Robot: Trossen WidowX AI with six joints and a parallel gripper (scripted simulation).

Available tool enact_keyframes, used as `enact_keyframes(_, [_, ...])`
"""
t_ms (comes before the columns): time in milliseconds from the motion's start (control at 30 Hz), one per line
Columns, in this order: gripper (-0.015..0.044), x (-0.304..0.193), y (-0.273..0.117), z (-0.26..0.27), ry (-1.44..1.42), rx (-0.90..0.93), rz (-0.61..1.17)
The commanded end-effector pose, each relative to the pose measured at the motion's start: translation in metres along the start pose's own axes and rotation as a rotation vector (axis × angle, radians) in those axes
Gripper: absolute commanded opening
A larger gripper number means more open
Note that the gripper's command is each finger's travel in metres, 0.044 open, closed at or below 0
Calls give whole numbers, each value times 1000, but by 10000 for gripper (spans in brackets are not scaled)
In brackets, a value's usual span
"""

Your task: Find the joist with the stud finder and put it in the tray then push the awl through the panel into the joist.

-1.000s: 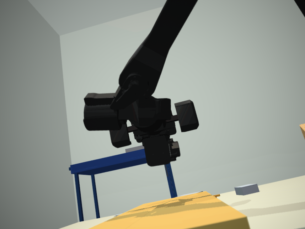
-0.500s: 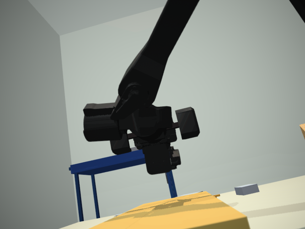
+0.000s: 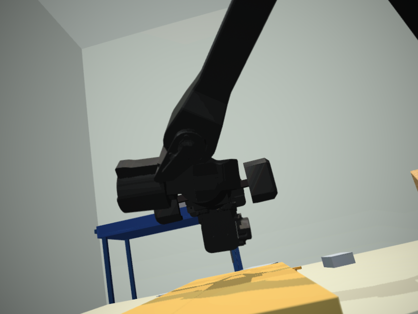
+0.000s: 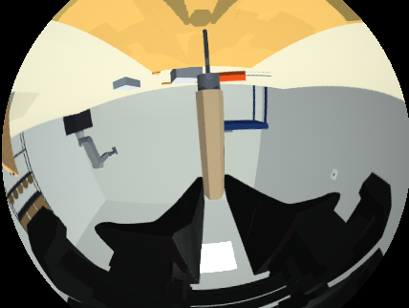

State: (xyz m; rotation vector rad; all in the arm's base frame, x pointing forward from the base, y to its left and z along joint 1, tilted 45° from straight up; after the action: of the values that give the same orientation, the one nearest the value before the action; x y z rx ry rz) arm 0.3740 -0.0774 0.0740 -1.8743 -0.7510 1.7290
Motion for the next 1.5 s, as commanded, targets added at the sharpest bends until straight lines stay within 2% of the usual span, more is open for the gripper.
enact_keyframes(0, [0,1,1,0,8,4,10])
enact_keyframes(733, [0,35,0,2,7,4,9])
enact_keyframes(1467, [0,34,-1,1,7,0,6])
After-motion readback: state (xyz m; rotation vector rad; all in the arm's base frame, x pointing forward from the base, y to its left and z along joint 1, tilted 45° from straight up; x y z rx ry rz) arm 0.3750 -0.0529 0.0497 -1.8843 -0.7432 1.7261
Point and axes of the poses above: the point midway between the two fingers, 35 mm back from their tips, its own y axis out along the fingers, its own z axis across the jaws, x = y × z, the point moved 7 cm from there along -y, back along the fingers, and after that the axes turned 1 degree about y, right-handed, at the moved point
